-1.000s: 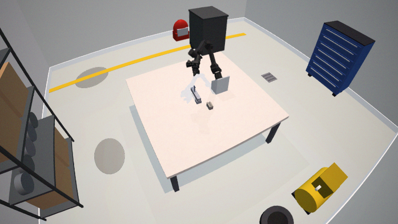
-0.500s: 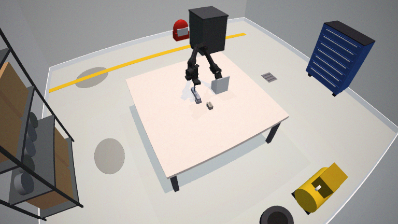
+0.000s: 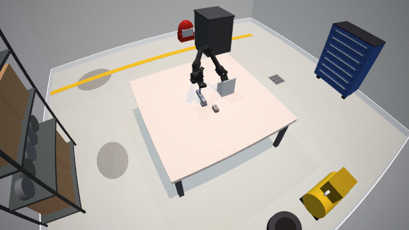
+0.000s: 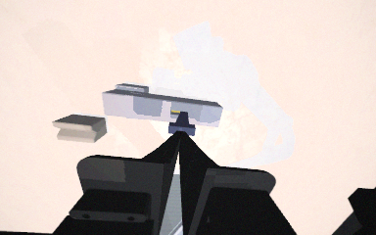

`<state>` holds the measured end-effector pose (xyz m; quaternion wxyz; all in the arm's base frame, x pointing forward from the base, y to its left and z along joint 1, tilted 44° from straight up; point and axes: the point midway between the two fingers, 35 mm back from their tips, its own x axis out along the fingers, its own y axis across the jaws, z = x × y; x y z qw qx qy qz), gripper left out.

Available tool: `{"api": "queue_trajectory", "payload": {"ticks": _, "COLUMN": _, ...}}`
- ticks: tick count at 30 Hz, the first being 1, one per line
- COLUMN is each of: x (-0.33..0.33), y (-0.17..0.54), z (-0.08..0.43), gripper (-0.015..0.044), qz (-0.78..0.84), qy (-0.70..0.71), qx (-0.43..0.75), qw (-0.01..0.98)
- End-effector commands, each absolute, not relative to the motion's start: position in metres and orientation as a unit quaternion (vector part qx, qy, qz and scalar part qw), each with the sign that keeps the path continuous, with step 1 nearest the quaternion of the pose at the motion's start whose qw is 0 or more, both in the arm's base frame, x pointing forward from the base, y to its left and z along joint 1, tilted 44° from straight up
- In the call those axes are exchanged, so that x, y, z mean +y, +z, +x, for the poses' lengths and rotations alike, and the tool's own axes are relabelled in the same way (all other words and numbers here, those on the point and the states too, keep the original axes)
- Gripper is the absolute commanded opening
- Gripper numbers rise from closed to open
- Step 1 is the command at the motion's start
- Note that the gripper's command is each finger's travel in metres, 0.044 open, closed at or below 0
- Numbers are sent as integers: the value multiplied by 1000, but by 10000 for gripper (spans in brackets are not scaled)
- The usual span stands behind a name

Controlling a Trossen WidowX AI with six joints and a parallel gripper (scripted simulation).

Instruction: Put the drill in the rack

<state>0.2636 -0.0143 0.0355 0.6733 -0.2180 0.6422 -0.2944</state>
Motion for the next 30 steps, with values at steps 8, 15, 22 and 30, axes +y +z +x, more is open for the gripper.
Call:
{"api": "queue_trajectory", "payload": {"ticks": 8, "x": -24, "y": 26, "z": 263, "gripper": 0, "qz": -226, "qy": -296, "qx": 646, "qw": 666}}
{"api": "queue_trajectory", "payload": {"ticks": 15, "x": -25, "y": 24, "z": 260, "gripper": 0, "qz": -226, "qy": -296, "qx": 646, "qw": 666}}
{"api": "queue_trajectory", "payload": {"ticks": 22, "x": -24, "y": 24, "z": 257, "gripper": 0, "qz": -226, "qy": -296, "qx": 646, "qw": 666}}
{"api": "queue_trajectory", "payload": {"ticks": 30, "x": -23, "y": 25, "z": 253, "gripper": 0, "qz": -226, "qy": -296, "qx": 646, "qw": 666}}
